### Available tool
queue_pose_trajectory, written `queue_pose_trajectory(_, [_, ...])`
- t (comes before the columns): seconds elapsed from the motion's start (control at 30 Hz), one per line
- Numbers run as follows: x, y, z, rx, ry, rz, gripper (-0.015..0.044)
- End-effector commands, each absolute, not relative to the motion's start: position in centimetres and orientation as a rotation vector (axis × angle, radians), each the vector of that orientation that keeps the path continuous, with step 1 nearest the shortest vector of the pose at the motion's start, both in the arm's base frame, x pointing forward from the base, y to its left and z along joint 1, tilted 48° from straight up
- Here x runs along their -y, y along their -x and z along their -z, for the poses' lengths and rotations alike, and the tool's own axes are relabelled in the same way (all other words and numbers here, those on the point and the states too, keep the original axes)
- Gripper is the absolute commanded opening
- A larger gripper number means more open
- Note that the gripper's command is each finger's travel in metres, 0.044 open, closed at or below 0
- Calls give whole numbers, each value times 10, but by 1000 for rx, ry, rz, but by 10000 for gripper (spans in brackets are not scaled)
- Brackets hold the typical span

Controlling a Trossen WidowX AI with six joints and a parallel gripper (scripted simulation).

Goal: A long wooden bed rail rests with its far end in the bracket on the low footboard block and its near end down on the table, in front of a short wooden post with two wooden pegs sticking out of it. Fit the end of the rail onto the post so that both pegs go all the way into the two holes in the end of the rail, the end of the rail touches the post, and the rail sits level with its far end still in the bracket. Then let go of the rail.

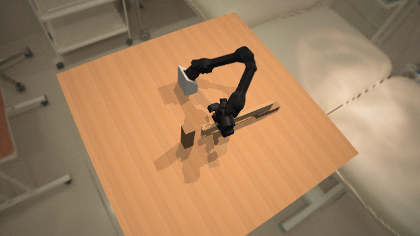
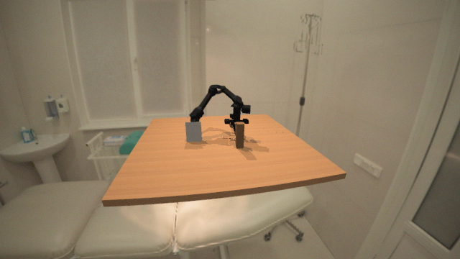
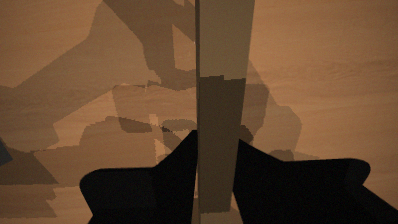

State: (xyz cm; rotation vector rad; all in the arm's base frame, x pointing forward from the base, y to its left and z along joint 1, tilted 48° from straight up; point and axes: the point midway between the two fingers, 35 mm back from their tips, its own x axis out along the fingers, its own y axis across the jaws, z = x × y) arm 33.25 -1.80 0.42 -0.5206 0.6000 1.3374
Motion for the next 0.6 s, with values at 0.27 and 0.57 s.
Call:
queue_pose_trajectory(0.27, [23, -333, -1, -599, 525, -1331, 0])
queue_pose_trajectory(0.57, [26, -333, 0, -599, 525, -1330, 0])
